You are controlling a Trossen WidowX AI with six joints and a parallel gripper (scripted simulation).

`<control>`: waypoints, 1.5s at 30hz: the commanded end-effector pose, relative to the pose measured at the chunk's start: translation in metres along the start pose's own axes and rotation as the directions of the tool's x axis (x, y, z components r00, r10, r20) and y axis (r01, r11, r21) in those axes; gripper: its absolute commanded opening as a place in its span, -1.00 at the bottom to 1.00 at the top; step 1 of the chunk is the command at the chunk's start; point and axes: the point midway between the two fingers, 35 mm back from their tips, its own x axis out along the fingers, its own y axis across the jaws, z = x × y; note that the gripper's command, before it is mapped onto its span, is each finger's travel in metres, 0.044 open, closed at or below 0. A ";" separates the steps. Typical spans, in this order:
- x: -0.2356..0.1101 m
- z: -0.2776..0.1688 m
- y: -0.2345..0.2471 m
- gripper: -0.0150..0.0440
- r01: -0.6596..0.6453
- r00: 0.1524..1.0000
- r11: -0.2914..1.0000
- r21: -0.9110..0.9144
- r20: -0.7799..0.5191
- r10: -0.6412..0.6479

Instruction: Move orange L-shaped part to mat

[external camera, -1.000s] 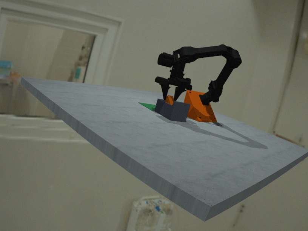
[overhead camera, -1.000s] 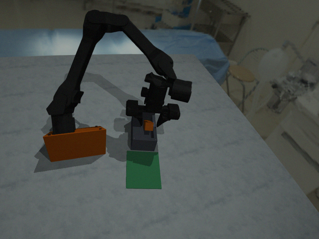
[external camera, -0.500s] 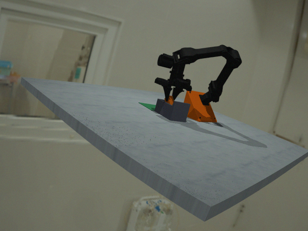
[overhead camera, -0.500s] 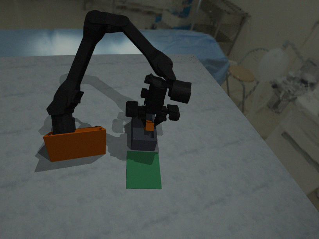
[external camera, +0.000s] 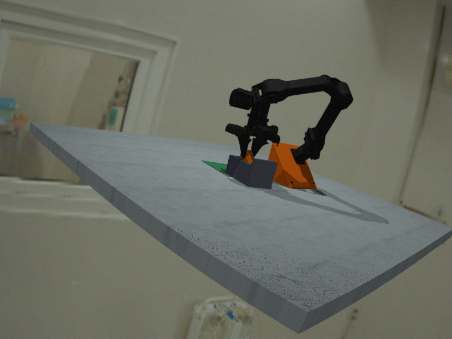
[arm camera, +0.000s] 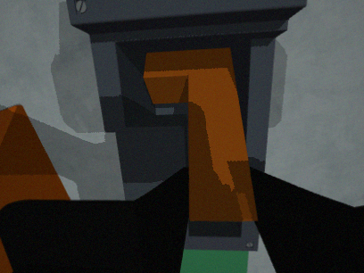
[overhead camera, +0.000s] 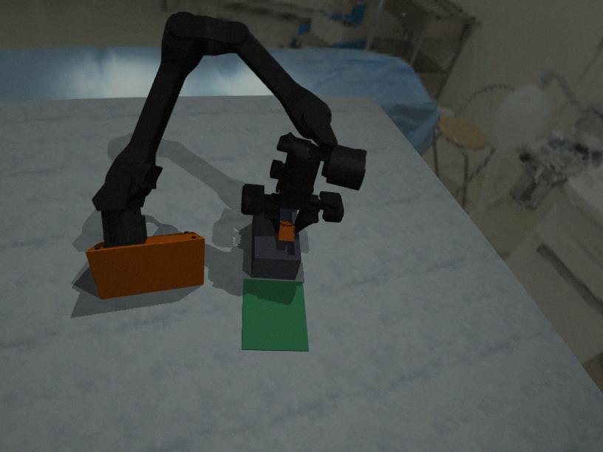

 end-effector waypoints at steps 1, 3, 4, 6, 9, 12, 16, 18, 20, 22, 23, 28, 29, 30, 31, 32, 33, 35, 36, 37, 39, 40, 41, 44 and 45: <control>-0.004 0.000 0.000 -0.49 0.002 1.000 1.000 -0.004 0.000 -0.002; -0.007 0.000 0.000 -0.49 0.002 1.000 1.000 -0.003 0.001 -0.002; -0.009 0.000 0.000 -0.49 0.002 1.000 1.000 -0.002 0.001 -0.002; -0.012 0.000 0.000 -0.49 0.002 1.000 1.000 -0.002 0.001 -0.002; -0.017 0.000 0.000 -0.49 0.002 1.000 1.000 -0.001 0.002 -0.002; -0.021 0.000 0.000 -0.49 0.002 1.000 1.000 0.000 0.002 -0.002; -0.027 0.000 0.000 -0.49 0.002 1.000 1.000 0.000 0.002 -0.002; -0.031 0.000 0.000 -0.49 0.003 1.000 1.000 0.000 0.002 -0.003; -0.034 0.000 0.000 -0.49 0.003 1.000 1.000 0.000 0.003 -0.003; -0.037 0.000 0.000 -0.49 0.003 1.000 1.000 0.001 0.003 -0.003; -0.038 0.000 0.000 -0.49 0.003 1.000 1.000 0.001 0.003 -0.003; -0.046 0.000 0.000 -0.49 0.003 1.000 1.000 0.001 0.002 -0.003; -0.048 0.000 0.000 -0.49 0.003 1.000 1.000 0.001 0.002 -0.003; -0.050 0.000 0.000 -0.49 0.003 1.000 1.000 0.001 0.002 -0.003; -0.051 0.000 0.000 -0.49 0.003 1.000 1.000 0.001 0.002 -0.003; -0.053 0.000 0.000 -0.49 0.003 1.000 1.000 0.001 0.002 -0.003; -0.054 0.000 0.000 -0.49 0.002 1.000 1.000 0.001 0.002 -0.002; -0.057 0.000 0.000 -0.49 0.002 1.000 1.000 0.001 0.002 -0.002; -0.059 0.000 0.000 -0.49 0.002 1.000 1.000 0.001 0.002 -0.002; -0.061 0.000 0.000 -0.49 0.002 1.000 1.000 0.001 0.002 -0.002; -0.064 0.000 0.000 -0.49 0.002 1.000 1.000 0.001 0.002 -0.002; -0.065 0.000 0.000 -0.49 0.002 1.000 1.000 0.001 0.002 -0.002; -0.067 0.000 0.000 -0.49 0.002 1.000 1.000 0.001 0.002 -0.002; -0.072 0.000 0.000 -0.49 0.002 1.000 1.000 0.001 0.002 -0.002; -0.073 0.000 0.000 -0.49 0.002 1.000 1.000 0.001 0.002 -0.002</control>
